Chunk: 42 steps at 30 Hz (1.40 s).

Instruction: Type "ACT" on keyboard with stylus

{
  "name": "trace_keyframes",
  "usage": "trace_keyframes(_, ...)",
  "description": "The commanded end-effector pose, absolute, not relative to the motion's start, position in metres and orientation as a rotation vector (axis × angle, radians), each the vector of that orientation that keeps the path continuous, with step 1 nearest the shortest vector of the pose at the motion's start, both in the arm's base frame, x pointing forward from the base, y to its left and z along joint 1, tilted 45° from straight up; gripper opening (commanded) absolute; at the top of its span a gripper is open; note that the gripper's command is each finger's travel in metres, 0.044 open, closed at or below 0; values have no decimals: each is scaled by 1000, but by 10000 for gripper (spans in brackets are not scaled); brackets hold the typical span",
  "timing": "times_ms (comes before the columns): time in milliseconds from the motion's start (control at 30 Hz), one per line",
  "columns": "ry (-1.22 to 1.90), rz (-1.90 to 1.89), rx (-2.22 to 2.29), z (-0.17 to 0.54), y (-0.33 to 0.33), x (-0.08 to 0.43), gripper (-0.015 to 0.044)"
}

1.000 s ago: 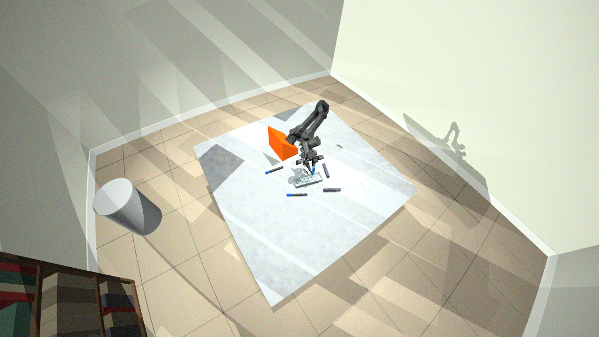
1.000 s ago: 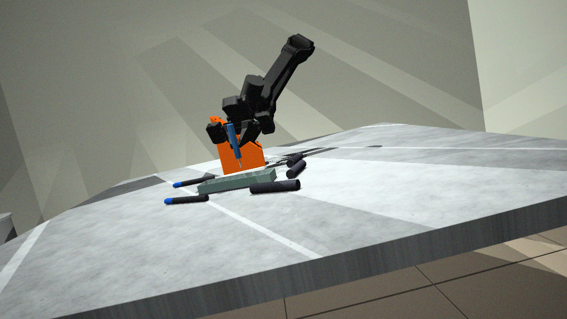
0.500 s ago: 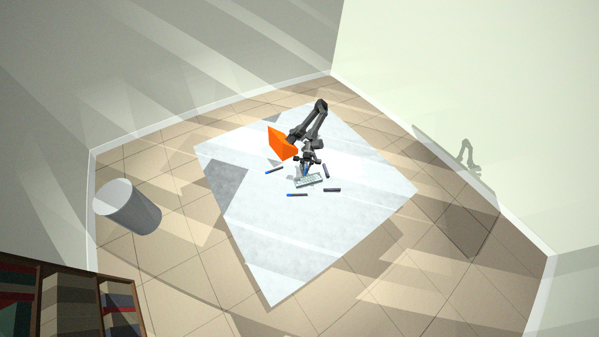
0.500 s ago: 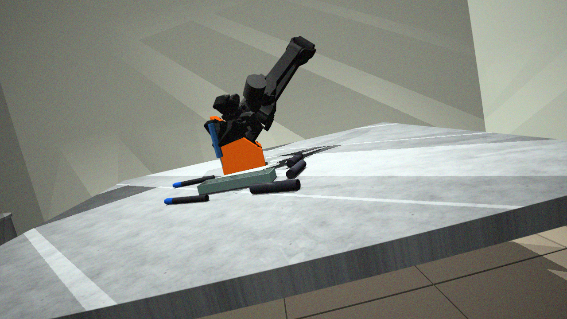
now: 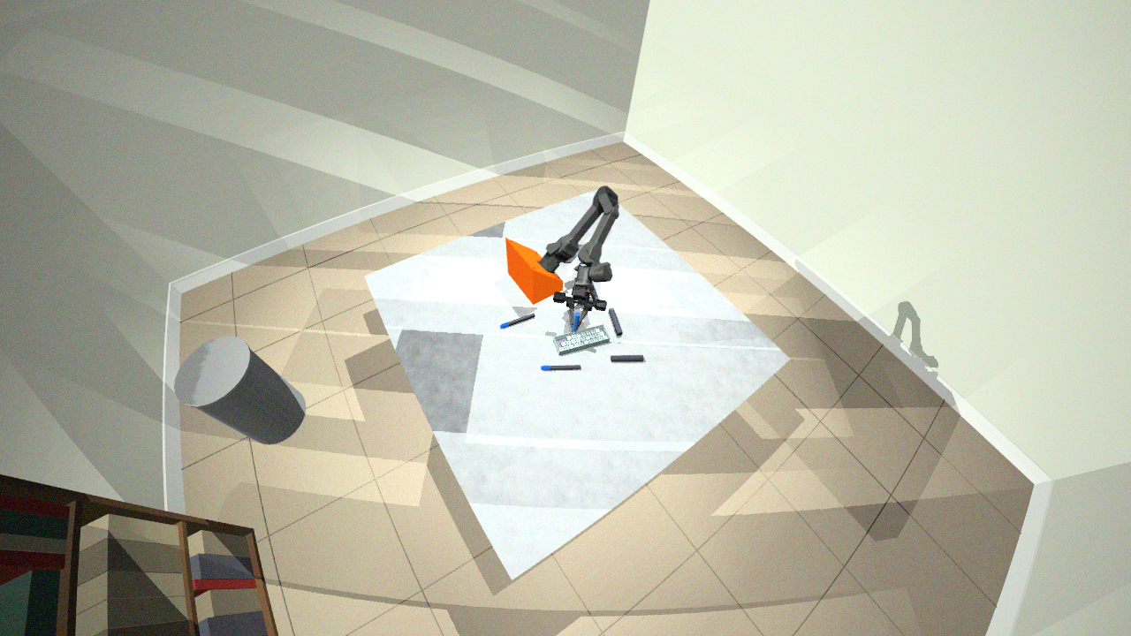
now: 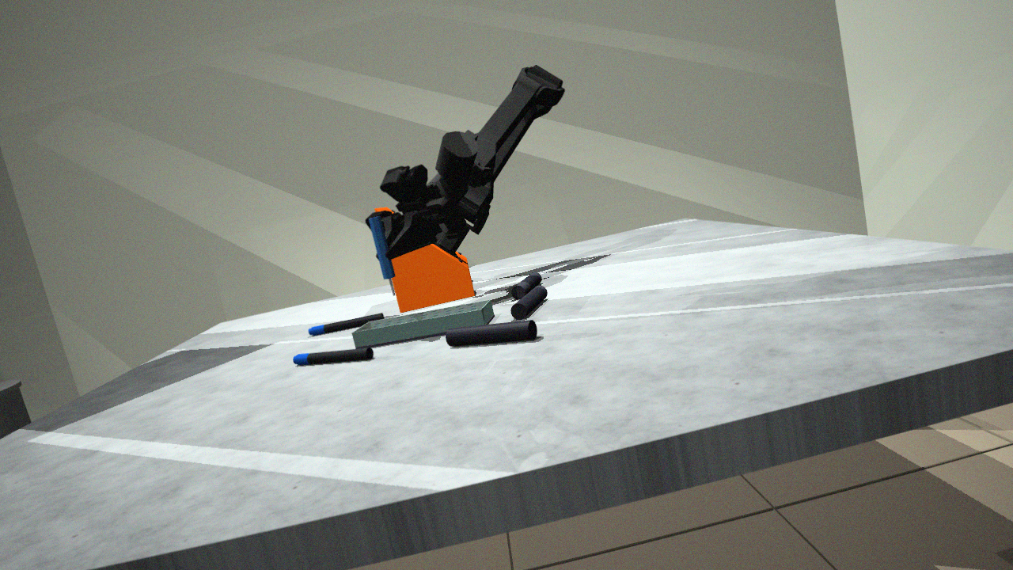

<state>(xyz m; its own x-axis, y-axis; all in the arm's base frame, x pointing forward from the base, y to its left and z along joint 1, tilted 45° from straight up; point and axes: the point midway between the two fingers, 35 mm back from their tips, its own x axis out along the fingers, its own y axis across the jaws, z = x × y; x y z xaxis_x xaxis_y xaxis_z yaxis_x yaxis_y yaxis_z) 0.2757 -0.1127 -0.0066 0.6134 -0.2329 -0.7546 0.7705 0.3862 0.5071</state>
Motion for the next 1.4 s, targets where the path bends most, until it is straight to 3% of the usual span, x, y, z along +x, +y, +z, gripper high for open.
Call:
trace_keyframes(0, 636, -706, 975, -6, -113, 277, 0)
trace_keyframes(933, 636, -705, 976, -29, -89, 279, 0)
trace_keyframes(1033, 637, -705, 976, -31, -89, 280, 79)
trace_keyframes(1367, 637, -705, 976, -31, -89, 280, 81)
